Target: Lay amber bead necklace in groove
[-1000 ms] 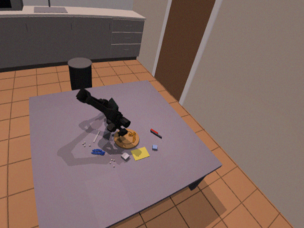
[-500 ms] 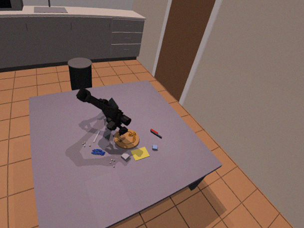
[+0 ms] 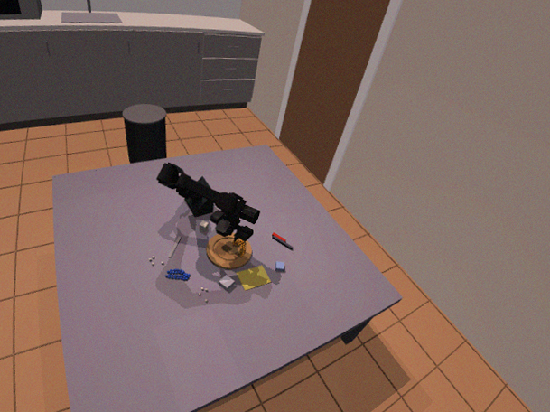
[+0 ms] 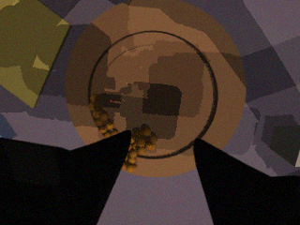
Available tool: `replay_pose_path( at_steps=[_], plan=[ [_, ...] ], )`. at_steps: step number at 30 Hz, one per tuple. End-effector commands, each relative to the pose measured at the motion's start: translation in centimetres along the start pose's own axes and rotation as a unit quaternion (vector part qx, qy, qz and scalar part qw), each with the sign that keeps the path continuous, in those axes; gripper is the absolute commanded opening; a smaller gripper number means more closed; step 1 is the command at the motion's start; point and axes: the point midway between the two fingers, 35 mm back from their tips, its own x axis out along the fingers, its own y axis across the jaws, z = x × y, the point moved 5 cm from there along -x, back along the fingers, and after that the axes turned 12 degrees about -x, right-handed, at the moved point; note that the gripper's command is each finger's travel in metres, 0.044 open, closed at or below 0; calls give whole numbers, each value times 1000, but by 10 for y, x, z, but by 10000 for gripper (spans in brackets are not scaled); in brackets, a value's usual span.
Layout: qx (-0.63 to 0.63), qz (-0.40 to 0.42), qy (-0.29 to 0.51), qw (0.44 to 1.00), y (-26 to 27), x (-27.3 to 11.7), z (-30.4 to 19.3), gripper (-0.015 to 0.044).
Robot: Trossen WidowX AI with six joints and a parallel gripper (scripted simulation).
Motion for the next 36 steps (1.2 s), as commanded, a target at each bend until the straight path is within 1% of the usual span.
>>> replay_pose_path(
  at_steps=[1,7,11,16,17,21,36],
  plan=[
    [-31,0,1,1000,29,-3,-22,250],
    [-65,-2,0,998,55,-5,-47,250],
    [-65,-2,0,998,55,-3,-47,250],
    [-65,-2,0,998,55,10,-47,250],
    [-59,2,0,998,54,1,-45,250],
    [-59,2,0,998,55,4,-45,250],
    [-63,-1,0,998,55,28,-46,250]
  ],
)
